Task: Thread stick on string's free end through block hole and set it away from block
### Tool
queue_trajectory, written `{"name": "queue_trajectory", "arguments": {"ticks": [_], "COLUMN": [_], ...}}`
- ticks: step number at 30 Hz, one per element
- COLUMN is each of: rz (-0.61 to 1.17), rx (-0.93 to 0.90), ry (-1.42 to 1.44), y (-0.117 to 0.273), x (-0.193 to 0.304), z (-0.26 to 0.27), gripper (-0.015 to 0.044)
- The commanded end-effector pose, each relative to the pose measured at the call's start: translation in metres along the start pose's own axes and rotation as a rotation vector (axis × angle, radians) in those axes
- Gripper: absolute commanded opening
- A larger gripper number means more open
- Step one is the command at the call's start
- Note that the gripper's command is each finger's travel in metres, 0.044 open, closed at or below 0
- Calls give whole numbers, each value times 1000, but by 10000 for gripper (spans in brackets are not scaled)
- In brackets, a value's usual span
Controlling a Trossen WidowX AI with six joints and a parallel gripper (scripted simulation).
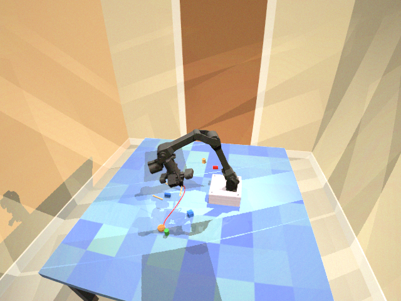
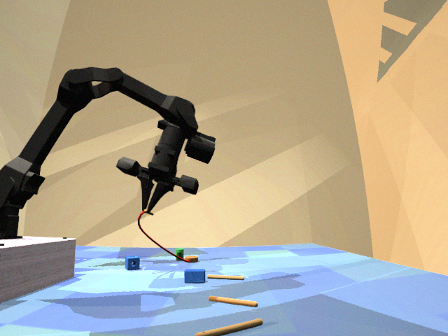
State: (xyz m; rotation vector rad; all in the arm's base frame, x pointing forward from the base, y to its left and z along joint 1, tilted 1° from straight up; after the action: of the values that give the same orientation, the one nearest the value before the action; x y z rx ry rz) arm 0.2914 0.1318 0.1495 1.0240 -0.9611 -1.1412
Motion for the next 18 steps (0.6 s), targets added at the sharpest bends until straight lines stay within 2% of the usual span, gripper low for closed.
{"name": "queue_trajectory", "arguments": {"ticks": [1, 18], "rz": [-6, -19], "rx": [-3, -1], "ry": [118, 703], "y": [0, 0], "x": [0, 1], "z": [0, -1], "gripper": [0, 0]}}
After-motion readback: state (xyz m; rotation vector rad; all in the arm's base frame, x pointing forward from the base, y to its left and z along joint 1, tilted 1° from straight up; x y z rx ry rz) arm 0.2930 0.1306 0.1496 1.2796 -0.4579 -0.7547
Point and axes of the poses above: the point midway between the two fingers, 35 mm back from their tips, its own y axis back along the fingers, its own z axis across the jaws, x = y × z, the point moved 5 cm from there along y, back along the fingers, and after that the axes turned 1 degree about -y, right-handed, at the moved point
